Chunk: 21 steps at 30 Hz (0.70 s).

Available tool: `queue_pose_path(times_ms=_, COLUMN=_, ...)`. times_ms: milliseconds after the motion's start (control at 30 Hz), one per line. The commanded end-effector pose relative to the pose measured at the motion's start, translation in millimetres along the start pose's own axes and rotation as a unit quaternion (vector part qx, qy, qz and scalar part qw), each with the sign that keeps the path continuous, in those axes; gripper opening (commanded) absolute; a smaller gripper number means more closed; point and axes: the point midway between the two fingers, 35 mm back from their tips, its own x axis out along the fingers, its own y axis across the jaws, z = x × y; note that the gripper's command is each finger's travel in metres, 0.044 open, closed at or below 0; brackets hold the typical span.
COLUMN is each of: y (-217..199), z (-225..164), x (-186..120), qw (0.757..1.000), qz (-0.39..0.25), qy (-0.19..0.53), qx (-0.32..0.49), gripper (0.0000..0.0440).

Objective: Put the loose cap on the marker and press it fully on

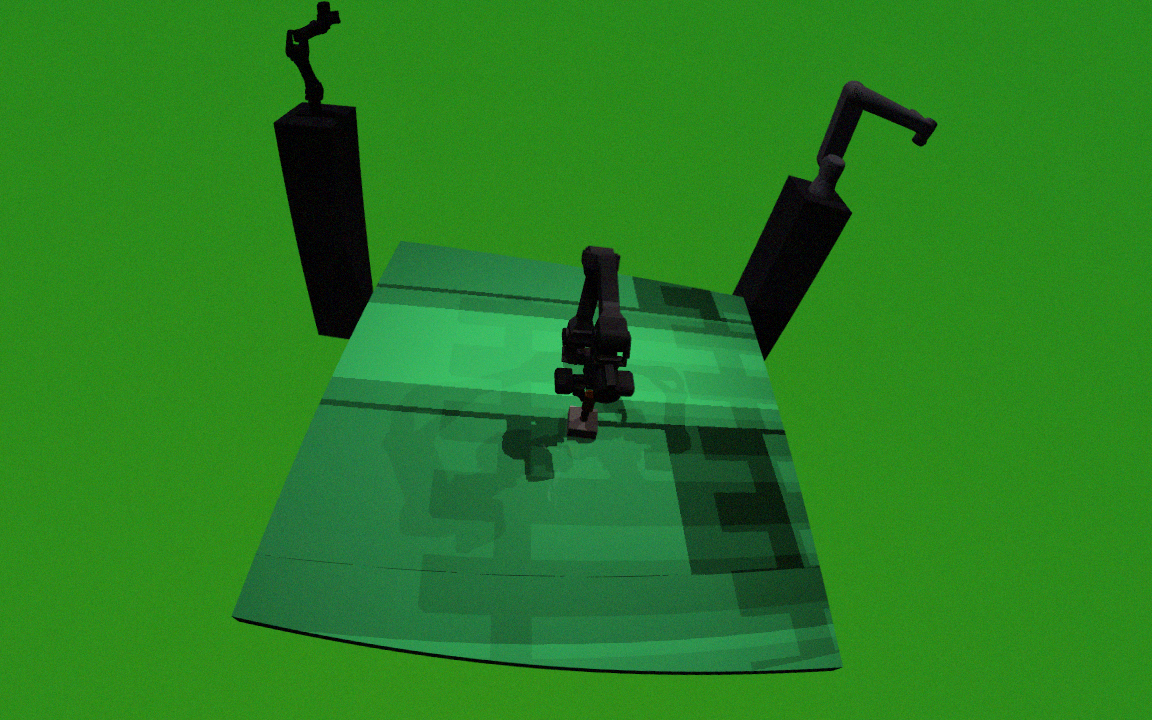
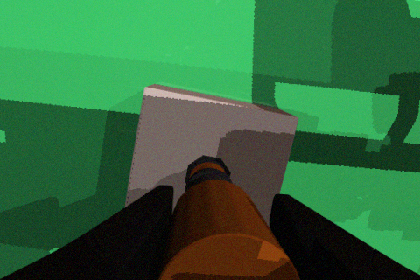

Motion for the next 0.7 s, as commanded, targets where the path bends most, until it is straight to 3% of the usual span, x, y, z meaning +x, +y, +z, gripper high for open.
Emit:
queue_pose_path(times_ms=0, y=0.2, z=-1.2, x=11.7, qw=1.000, qz=-0.001, qy=-0.007, qx=-0.003, gripper=0.0000)
queue_pose_path(times_ms=300, y=0.2, z=-4.5, x=32.0, qw=1.000, qz=-0.005, qy=-0.009, qx=-0.013, gripper=0.0001)
queue_pose_path(times_ms=433, y=0.8, z=-3.5, x=39.4, qw=1.000, qz=-0.001, qy=-0.015, qx=-0.016, gripper=0.0106)
queue_pose_path(times_ms=667, y=0.7, z=9.0, x=47.7, qw=0.999, qz=-0.006, qy=-0.039, qx=-0.017, gripper=0.0142)
